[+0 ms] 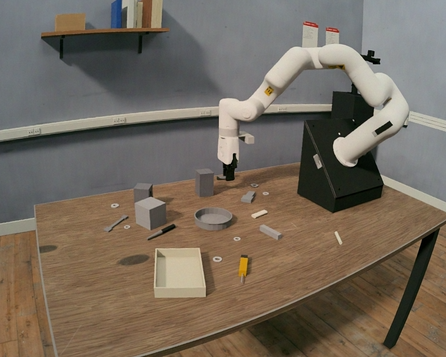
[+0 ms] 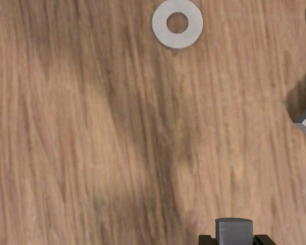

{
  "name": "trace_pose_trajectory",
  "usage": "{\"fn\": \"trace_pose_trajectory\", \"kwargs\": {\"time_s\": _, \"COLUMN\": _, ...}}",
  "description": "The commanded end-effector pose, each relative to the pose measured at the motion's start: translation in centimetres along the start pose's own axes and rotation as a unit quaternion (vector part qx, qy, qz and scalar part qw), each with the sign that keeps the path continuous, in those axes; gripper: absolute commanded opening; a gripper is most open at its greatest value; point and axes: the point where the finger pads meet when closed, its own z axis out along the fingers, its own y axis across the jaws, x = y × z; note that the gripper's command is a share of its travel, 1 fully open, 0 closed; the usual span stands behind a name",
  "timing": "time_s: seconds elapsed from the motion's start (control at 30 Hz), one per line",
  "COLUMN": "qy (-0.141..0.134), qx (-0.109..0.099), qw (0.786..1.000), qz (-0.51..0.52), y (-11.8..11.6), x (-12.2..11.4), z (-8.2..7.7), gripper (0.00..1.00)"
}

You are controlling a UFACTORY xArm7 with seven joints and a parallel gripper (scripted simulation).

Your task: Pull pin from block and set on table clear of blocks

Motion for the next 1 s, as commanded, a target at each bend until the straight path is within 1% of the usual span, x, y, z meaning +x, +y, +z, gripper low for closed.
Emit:
{"fn": "trace_pose_trajectory", "kwargs": {"time_s": 0.0, "qy": -0.002, "qx": 0.002, "qw": 1.0, "qz": 0.0, "y": -0.14, "x": -0.13, "z": -0.26, "gripper": 0.0}}
{"fn": "trace_pose_trajectory", "kwargs": {"time_s": 0.53, "qy": -0.002, "qx": 0.003, "qw": 1.0, "qz": 0.001, "y": -0.23, "x": -0.3, "z": -0.3, "gripper": 0.0}}
{"fn": "trace_pose_trajectory", "kwargs": {"time_s": 0.73, "qy": -0.002, "qx": 0.002, "qw": 1.0, "qz": 0.0, "y": -0.14, "x": 0.47, "z": -0.18, "gripper": 0.0}}
{"fn": "trace_pose_trajectory", "kwargs": {"time_s": 0.97, "qy": -0.002, "qx": 0.002, "qw": 1.0, "qz": 0.0, "y": -0.14, "x": 0.54, "z": -0.17, "gripper": 0.0}}
